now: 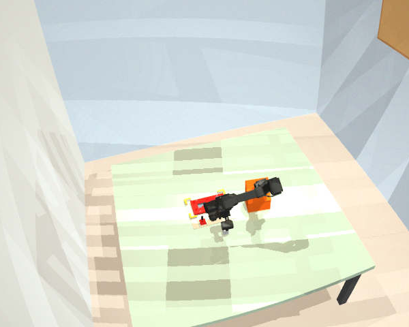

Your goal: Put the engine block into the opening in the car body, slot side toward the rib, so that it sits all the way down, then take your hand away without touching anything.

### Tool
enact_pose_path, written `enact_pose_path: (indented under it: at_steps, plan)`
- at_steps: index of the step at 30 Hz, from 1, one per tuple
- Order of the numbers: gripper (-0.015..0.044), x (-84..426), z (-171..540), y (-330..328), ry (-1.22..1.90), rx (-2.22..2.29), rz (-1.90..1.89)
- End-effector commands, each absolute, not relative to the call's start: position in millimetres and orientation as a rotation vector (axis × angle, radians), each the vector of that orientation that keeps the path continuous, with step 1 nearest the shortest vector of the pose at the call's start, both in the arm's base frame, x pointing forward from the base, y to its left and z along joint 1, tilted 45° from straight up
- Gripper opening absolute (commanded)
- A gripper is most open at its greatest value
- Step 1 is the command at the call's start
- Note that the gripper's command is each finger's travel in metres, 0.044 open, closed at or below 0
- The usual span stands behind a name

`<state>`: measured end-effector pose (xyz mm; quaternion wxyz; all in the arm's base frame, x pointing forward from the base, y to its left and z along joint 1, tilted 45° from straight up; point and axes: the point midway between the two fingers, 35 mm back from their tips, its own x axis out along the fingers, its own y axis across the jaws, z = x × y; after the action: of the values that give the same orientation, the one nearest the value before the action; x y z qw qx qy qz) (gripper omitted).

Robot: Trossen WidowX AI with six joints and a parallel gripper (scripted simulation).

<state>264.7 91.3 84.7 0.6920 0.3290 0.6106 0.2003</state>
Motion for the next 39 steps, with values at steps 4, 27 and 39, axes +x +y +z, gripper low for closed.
enact_pose_path:
  at_steps: [4, 27, 39]
  plan:
    - [0.0440, 267, 76, 100, 1.367, 0.741, 0.451]
    - [0.0440, 273, 51, 125, 1.367, 0.743, 0.452]
    - [0.0210, 273, 50, 125, 1.367, 0.743, 0.452]
